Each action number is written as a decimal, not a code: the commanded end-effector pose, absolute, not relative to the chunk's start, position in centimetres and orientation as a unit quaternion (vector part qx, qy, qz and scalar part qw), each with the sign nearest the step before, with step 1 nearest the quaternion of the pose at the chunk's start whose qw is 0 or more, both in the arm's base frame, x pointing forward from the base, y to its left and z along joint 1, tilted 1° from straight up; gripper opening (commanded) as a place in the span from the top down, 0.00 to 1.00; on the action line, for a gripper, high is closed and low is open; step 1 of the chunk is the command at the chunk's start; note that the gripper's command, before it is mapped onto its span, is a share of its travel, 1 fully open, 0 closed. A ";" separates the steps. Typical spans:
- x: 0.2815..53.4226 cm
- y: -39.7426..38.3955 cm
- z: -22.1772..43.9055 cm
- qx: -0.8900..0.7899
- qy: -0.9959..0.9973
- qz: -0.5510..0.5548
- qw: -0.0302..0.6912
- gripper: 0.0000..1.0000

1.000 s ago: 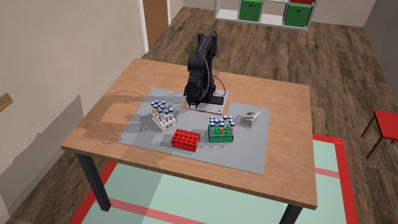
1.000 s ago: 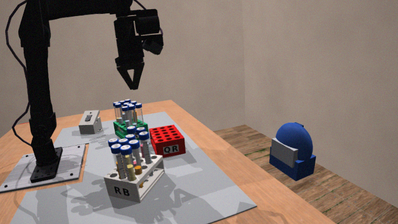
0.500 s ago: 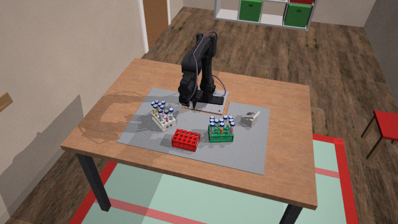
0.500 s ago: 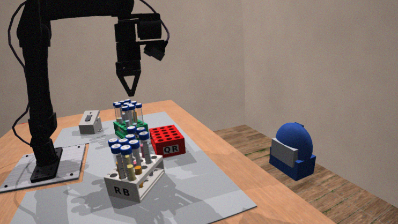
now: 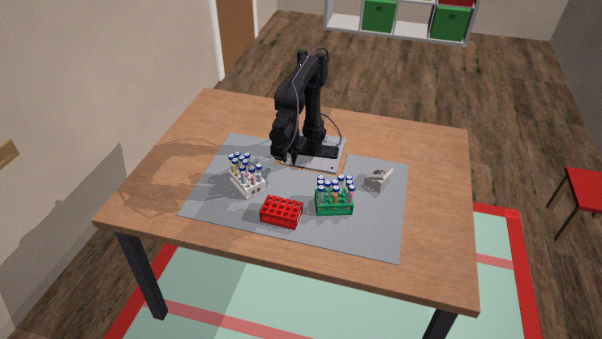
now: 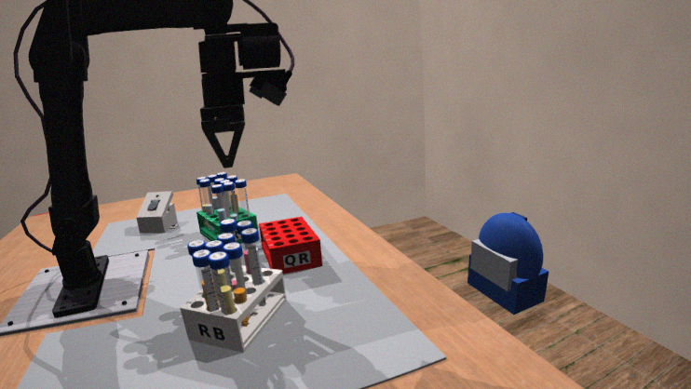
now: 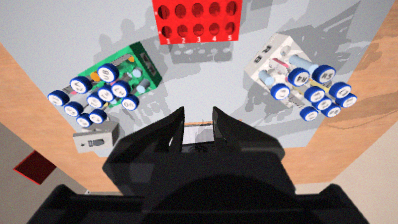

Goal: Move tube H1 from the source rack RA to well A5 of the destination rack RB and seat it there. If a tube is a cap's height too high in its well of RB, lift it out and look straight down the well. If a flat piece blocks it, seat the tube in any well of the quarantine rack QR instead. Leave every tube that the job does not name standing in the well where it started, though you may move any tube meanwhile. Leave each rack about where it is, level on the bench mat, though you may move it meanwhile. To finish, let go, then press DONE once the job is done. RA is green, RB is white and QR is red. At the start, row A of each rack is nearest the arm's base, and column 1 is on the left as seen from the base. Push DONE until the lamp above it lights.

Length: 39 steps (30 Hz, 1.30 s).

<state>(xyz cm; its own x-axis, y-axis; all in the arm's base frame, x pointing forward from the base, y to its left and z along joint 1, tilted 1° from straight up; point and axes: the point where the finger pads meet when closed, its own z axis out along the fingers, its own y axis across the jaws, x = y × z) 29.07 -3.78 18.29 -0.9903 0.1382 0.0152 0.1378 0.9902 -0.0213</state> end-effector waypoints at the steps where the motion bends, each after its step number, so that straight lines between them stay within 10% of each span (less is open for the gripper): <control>1: 30.0 -3.5 19.6 -0.068 -0.997 0.009 -0.027 0.70; 39: 30.1 -3.5 18.8 0.154 -0.988 0.015 -0.026 0.70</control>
